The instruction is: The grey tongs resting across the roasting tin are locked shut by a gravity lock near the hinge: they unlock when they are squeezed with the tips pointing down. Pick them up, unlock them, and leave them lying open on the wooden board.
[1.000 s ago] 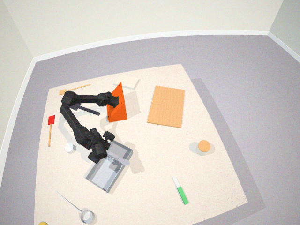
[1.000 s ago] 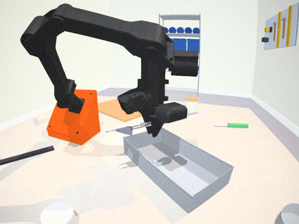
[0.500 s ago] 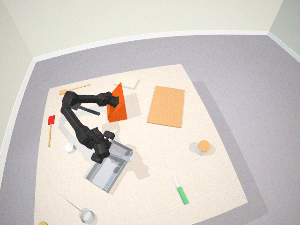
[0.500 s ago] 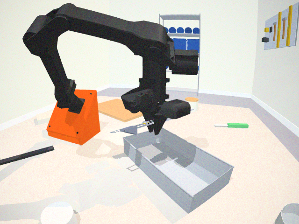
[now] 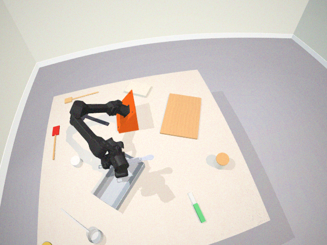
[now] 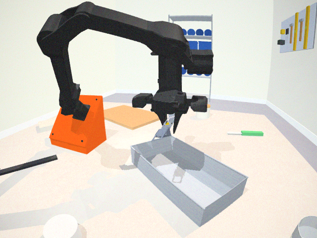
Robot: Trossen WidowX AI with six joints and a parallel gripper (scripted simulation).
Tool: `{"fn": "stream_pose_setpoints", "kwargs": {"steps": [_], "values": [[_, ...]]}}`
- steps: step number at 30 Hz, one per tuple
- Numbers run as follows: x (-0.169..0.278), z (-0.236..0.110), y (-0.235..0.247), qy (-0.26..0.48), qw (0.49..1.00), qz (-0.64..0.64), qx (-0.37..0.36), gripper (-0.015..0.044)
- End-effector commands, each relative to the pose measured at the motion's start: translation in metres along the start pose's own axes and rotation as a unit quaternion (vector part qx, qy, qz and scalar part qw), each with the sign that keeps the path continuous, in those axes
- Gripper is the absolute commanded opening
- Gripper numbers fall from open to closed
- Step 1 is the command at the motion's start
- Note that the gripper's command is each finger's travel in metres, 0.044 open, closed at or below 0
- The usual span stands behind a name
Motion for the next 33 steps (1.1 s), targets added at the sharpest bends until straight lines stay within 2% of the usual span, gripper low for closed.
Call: {"fn": "stream_pose_setpoints", "kwargs": {"steps": [1, 9, 17, 25, 33], "values": [[0.009, -0.004, 0.003, 0.005, 0.997, -0.082, -0.003, -0.015], [0.028, -0.009, 0.005, 0.009, 0.97, -0.243, -0.006, -0.015], [0.047, -0.013, 0.005, 0.011, 0.918, -0.397, -0.008, -0.015], [0.066, -0.017, 0.004, 0.012, 0.841, -0.541, -0.011, -0.015], [0.084, -0.021, 0.003, 0.012, 0.742, -0.67, -0.014, -0.015]]}}
Point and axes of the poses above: the point midway between the two fingers, 35 mm back from their tips, its own z axis out along the fingers, its own y axis across the jaws, x = y × z, the point moved 5 cm from there along -z, back along the fingers, and after that the axes turned 5 degrees about z, right-handed, at the moved point
